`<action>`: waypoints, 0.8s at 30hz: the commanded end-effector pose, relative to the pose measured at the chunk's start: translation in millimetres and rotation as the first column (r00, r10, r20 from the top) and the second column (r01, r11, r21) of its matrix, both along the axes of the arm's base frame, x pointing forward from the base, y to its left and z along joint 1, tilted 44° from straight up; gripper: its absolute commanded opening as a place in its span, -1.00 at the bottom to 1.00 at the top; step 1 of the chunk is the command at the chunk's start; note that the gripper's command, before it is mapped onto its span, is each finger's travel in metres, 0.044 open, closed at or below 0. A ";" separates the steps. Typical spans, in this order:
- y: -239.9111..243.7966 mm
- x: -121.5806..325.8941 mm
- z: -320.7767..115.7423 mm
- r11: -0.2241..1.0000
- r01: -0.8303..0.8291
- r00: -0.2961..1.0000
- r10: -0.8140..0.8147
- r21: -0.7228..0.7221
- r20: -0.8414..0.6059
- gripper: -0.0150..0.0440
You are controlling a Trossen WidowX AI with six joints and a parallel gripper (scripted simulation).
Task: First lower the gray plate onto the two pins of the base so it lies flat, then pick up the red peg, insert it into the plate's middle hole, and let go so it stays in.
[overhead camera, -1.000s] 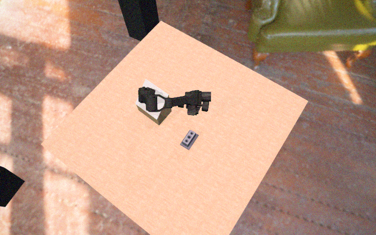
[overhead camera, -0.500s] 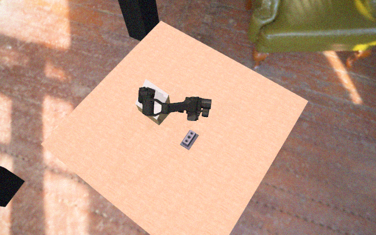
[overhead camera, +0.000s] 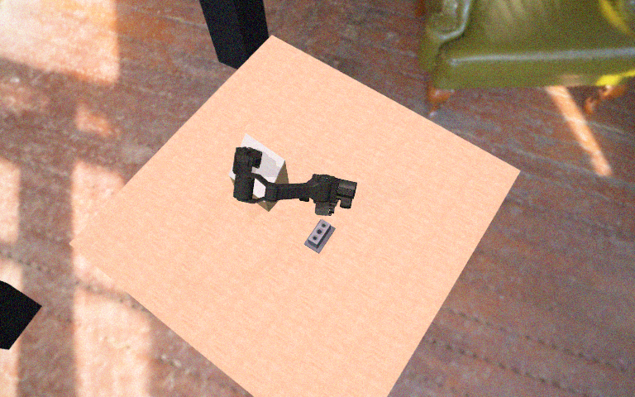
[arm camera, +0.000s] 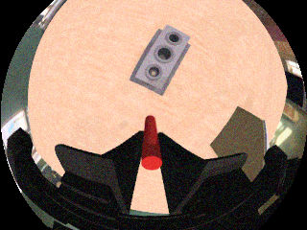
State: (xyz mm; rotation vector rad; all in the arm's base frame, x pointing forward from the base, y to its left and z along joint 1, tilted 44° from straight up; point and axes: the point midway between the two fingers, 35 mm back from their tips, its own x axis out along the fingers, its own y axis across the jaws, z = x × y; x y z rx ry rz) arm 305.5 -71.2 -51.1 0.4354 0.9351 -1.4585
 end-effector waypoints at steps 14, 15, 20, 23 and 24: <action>-37.1 12.4 32.8 1.000 -0.012 1.000 0.012 -0.018 -0.002 -0.49; -39.5 12.8 34.7 1.000 -0.013 1.000 0.013 -0.020 -0.004 -0.49; -51.2 14.2 44.5 0.999 -0.019 1.000 0.018 -0.028 -0.011 -0.49; -58.1 14.8 50.3 0.999 -0.022 1.000 0.021 -0.034 -0.016 -0.49; -60.5 14.9 52.3 0.999 -0.023 1.000 0.022 -0.036 -0.018 -0.49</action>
